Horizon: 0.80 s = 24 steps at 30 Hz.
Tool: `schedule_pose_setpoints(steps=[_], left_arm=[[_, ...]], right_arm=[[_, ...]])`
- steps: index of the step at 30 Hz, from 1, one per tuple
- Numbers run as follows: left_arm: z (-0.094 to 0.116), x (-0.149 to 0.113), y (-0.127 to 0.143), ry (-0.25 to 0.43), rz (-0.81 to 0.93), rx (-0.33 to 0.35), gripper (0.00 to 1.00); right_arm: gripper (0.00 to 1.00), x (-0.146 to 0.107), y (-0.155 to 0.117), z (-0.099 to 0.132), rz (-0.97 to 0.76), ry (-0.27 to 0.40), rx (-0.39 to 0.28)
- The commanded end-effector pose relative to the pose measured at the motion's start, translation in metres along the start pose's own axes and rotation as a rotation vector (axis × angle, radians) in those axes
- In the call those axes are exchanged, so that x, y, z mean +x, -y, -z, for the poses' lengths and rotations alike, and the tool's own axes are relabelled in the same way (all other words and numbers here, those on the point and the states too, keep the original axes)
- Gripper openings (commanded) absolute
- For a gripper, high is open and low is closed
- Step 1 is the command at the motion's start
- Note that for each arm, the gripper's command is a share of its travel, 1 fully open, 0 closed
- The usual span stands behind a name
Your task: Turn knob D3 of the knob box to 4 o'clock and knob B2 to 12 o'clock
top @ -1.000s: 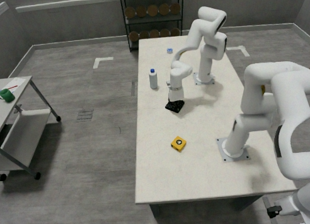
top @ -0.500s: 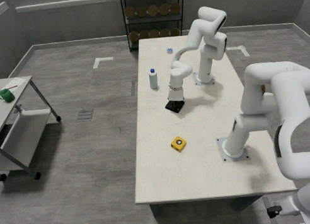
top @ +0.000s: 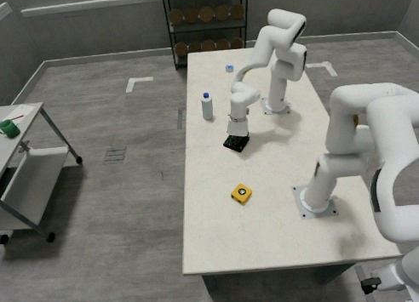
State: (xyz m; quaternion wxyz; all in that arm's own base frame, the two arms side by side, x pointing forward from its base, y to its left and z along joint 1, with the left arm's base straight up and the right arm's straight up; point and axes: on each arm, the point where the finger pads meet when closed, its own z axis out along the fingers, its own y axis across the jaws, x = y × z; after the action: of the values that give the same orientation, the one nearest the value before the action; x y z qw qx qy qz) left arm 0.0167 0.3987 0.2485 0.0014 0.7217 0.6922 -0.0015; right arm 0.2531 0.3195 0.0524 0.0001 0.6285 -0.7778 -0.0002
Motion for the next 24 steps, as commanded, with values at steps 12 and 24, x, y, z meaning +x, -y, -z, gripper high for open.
schedule_pose_setpoints(steps=[12, 24], left_arm=[[0.0015, 0.0009, 0.0000, -0.004, 0.000, 0.000, 1.00], [0.0015, 0.0009, 0.0000, -0.004, 0.000, 0.000, 1.00]], right_arm=[[0.21, -0.0011, 0.0006, 0.0012, -0.008, 0.003, 0.002], [0.21, -0.0011, 0.0006, 0.0012, -0.008, 0.003, 0.002]])
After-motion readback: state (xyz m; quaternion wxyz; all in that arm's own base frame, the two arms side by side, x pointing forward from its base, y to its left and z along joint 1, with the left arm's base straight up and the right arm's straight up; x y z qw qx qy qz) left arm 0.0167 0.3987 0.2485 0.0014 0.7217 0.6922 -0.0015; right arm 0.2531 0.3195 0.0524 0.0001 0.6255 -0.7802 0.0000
